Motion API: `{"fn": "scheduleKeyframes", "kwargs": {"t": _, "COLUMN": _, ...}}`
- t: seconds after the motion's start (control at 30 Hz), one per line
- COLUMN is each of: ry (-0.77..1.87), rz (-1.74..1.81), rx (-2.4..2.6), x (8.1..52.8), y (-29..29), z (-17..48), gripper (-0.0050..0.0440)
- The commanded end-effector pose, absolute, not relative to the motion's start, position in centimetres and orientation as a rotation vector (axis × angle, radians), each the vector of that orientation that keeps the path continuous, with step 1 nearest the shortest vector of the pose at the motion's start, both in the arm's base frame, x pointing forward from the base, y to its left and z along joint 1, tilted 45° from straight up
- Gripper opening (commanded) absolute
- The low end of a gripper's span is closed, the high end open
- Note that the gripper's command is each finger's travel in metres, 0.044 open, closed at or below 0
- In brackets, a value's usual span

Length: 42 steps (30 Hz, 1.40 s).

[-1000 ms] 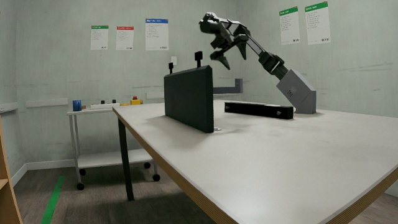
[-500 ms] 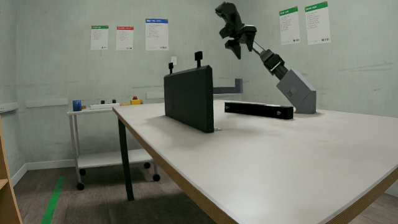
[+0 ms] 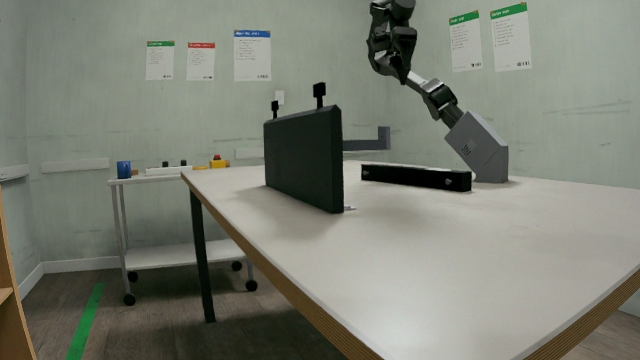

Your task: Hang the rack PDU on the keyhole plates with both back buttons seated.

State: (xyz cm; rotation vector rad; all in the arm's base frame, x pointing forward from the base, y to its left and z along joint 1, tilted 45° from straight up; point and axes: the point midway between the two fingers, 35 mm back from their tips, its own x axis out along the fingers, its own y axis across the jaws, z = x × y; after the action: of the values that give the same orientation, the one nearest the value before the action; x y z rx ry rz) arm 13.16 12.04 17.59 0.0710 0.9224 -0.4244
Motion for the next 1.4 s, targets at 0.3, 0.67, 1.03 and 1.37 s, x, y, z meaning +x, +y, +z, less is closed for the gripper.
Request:
{"fn": "scheduleKeyframes", "kwargs": {"t": 0.3, "ry": 0.792, "rz": -0.539, "rx": 0.29, "x": 13.6, "y": 12.3, "z": 15.8, "gripper": 0.044}}
{"fn": "scheduleKeyframes", "kwargs": {"t": 0.67, "ry": 0.65, "rz": -0.932, "rx": 0.542, "x": 18.1, "y": 6.7, "z": 8.5, "gripper": 0.044}}
{"fn": "scheduleKeyframes", "kwargs": {"t": 1.03, "ry": 0.545, "rz": -1.123, "rx": 0.683, "x": 19.1, "y": 2.7, "z": 4.9, "gripper": 0.044}}
{"fn": "scheduleKeyframes", "kwargs": {"t": 1.37, "ry": 0.548, "rz": -1.121, "rx": 0.68, "x": 20.3, "y": 0.5, "z": 2.4, "gripper": 0.044}}
